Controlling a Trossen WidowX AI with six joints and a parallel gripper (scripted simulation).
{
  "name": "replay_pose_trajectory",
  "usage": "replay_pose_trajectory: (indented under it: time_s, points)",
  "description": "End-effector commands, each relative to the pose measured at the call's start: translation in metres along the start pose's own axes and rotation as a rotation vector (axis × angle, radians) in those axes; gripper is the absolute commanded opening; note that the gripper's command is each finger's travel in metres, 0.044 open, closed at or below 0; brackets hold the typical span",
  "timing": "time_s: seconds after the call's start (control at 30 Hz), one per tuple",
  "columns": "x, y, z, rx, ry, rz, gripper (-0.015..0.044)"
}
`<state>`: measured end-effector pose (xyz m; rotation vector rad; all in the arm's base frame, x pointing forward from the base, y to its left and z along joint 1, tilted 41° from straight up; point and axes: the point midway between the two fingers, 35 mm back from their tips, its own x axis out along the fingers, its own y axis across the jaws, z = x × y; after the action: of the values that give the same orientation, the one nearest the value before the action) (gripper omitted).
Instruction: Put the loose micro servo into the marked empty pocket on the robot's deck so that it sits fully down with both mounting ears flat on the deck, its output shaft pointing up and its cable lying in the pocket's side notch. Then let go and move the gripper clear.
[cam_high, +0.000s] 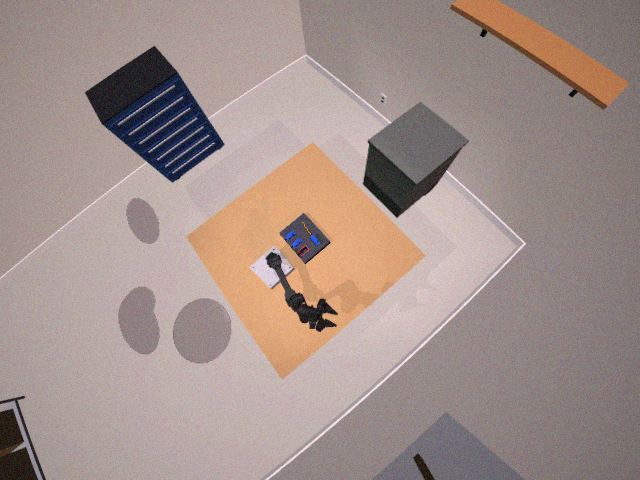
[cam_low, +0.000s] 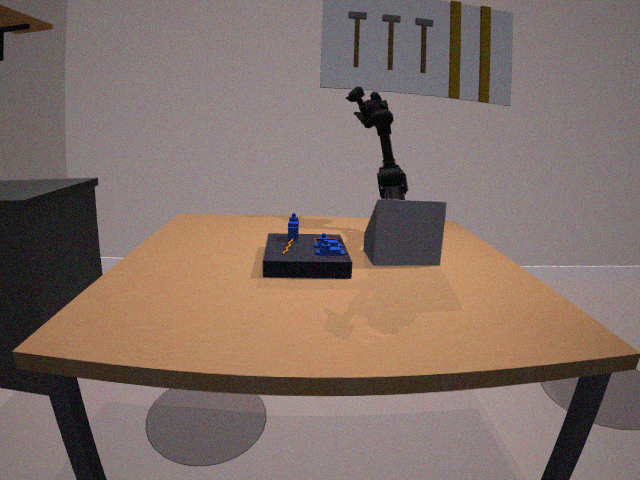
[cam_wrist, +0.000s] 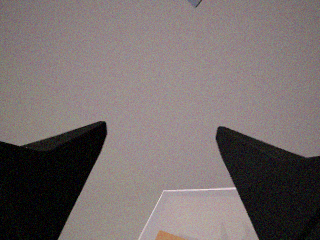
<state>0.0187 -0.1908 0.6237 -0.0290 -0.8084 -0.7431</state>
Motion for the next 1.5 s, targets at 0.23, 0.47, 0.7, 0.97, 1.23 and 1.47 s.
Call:
replay_pose_trajectory:
  time_s: [0.23, 0.47, 0.7, 0.97, 1.23, 1.47]
  points:
    - [-0.010, 0.047, 0.014, 0.012, -0.044, 0.086, 0.0440]
    - [-0.025, 0.096, 0.024, -0.022, -0.106, 0.166, 0.0440]
    - [-0.036, 0.138, 0.020, -0.084, -0.115, 0.241, 0.0440]
    - [-0.046, 0.179, 0.009, -0.084, -0.093, 0.324, 0.0440]
    - [-0.050, 0.196, 0.002, -0.098, -0.085, 0.347, 0.0440]
    - [-0.058, 0.232, -0.016, -0.111, -0.055, 0.415, 0.0440]
